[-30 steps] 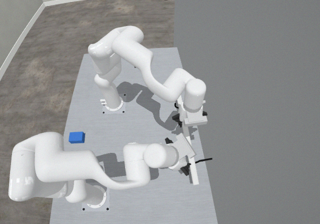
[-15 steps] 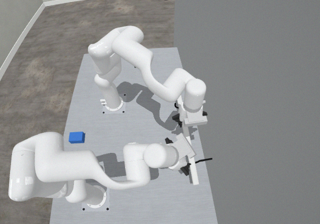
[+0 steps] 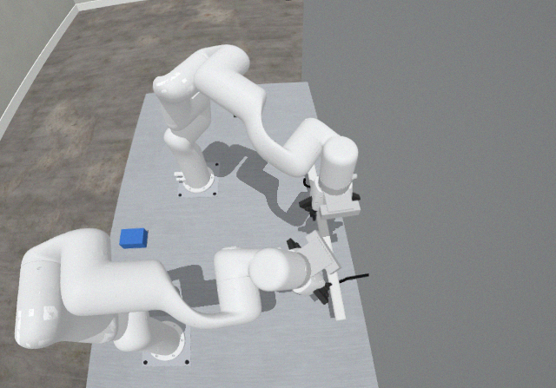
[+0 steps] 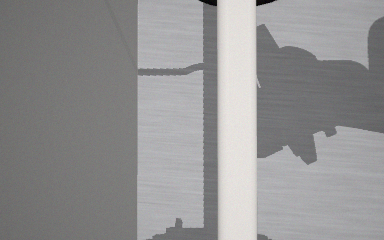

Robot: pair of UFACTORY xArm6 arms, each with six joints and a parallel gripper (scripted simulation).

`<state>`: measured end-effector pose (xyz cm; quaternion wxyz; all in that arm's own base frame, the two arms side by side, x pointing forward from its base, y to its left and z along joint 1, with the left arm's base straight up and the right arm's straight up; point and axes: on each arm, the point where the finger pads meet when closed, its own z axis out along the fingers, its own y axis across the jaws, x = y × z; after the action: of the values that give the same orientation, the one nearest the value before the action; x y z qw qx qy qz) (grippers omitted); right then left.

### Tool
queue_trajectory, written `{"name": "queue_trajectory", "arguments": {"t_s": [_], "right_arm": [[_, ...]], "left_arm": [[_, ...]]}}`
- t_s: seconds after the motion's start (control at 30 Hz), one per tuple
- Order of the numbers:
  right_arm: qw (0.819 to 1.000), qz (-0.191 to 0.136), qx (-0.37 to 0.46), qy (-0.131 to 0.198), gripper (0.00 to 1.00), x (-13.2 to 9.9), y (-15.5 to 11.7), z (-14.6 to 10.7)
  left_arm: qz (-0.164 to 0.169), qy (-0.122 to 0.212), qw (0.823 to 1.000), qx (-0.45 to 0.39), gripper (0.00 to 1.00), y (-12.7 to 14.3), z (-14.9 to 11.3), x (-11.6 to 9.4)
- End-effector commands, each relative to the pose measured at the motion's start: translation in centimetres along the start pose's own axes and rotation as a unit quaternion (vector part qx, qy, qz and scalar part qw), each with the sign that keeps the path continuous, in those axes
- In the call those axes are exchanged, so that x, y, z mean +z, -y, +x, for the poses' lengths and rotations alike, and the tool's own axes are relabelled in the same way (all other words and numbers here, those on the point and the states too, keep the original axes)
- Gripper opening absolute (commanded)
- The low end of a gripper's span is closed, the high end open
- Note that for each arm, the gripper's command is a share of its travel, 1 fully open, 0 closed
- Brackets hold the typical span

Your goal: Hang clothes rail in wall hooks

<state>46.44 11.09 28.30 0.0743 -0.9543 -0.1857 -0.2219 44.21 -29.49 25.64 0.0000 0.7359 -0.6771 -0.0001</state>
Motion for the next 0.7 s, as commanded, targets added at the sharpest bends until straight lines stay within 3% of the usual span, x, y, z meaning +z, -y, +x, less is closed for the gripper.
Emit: {"name": "queue_trajectory", "arguments": {"t_s": [0.0,0.23,0.27,0.67], "right_arm": [[1.0,-0.001,0.003,-0.004,1.0,-0.1,-0.1,0.2],[1.0,-0.001,0.003,-0.004,1.0,-0.1,-0.1,0.2],[1.0,-0.001,0.003,-0.004,1.0,-0.1,-0.1,0.2],[1.0,-0.001,0.003,-0.004,1.0,-0.1,-0.1,0.2]], "left_arm": [[0.004,-0.003,1.0,0.003,0.82,0.2,0.1,-0.2],[0.004,-0.003,1.0,0.003,0.82,0.2,0.1,-0.2],[0.004,-0.003,1.0,0.003,1.0,0.0,0.1,-0.3],[0.004,-0.003,1.0,0.003,1.0,-1.4,0.1,-1.2]]}}
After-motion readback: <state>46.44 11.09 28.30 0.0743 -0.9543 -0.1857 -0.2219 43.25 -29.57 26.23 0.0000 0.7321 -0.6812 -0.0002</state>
